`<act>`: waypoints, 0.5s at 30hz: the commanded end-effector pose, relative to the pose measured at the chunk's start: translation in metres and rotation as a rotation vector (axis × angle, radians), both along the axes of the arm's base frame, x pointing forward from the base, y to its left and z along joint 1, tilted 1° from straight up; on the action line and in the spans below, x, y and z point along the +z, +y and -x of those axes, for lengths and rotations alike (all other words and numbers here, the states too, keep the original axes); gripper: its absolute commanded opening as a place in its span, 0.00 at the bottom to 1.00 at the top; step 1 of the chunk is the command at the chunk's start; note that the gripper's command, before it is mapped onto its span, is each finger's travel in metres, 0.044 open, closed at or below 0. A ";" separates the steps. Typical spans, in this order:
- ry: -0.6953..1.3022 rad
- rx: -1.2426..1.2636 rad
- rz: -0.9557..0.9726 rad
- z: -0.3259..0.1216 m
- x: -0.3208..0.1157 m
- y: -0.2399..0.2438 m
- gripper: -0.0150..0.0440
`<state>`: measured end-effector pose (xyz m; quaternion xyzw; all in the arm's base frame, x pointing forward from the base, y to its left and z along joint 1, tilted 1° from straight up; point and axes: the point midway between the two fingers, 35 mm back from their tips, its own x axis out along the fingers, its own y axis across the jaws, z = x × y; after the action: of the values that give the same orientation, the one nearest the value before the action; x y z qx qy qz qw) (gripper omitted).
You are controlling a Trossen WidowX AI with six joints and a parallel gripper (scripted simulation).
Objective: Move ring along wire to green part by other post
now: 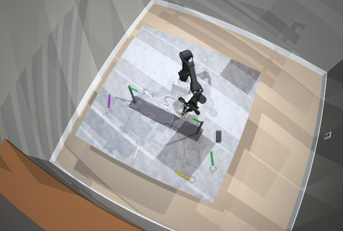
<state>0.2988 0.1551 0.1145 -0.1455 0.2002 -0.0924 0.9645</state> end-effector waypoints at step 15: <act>-0.002 0.005 -0.243 -0.002 -0.004 0.049 0.00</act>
<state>0.2989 0.1963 0.1096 -0.0422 0.2081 -0.0683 0.9748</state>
